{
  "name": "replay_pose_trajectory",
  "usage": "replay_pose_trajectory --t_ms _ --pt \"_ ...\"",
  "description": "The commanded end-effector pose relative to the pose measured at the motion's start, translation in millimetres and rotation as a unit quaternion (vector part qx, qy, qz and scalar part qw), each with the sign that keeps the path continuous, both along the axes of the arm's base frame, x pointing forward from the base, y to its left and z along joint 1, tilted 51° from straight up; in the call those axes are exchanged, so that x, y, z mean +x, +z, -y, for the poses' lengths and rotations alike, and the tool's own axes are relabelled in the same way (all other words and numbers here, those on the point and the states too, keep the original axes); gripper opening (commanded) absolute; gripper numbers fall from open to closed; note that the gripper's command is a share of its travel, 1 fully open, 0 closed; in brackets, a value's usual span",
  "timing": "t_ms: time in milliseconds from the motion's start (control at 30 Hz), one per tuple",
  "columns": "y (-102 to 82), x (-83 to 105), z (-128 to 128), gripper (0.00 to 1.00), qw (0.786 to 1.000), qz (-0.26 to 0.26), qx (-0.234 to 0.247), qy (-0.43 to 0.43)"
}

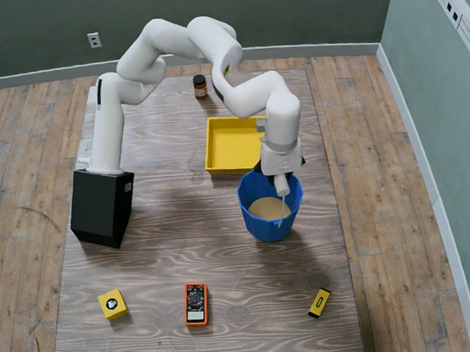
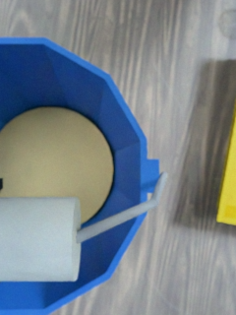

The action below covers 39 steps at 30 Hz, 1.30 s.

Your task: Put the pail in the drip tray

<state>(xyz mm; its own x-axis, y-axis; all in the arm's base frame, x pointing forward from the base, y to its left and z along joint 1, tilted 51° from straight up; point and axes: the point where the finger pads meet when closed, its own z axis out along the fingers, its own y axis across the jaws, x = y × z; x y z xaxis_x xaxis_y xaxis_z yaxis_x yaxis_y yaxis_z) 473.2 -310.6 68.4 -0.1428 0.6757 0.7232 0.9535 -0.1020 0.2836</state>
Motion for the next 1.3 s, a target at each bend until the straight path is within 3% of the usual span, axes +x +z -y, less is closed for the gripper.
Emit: replay_pose_trajectory --t_ms 0,1267 --pt "7.0 -2.1 8 0.0 1.0 0.001 -0.002 -0.001" --pt "23.6 -9.2 28 0.0 1.0 0.001 -0.002 -0.001"
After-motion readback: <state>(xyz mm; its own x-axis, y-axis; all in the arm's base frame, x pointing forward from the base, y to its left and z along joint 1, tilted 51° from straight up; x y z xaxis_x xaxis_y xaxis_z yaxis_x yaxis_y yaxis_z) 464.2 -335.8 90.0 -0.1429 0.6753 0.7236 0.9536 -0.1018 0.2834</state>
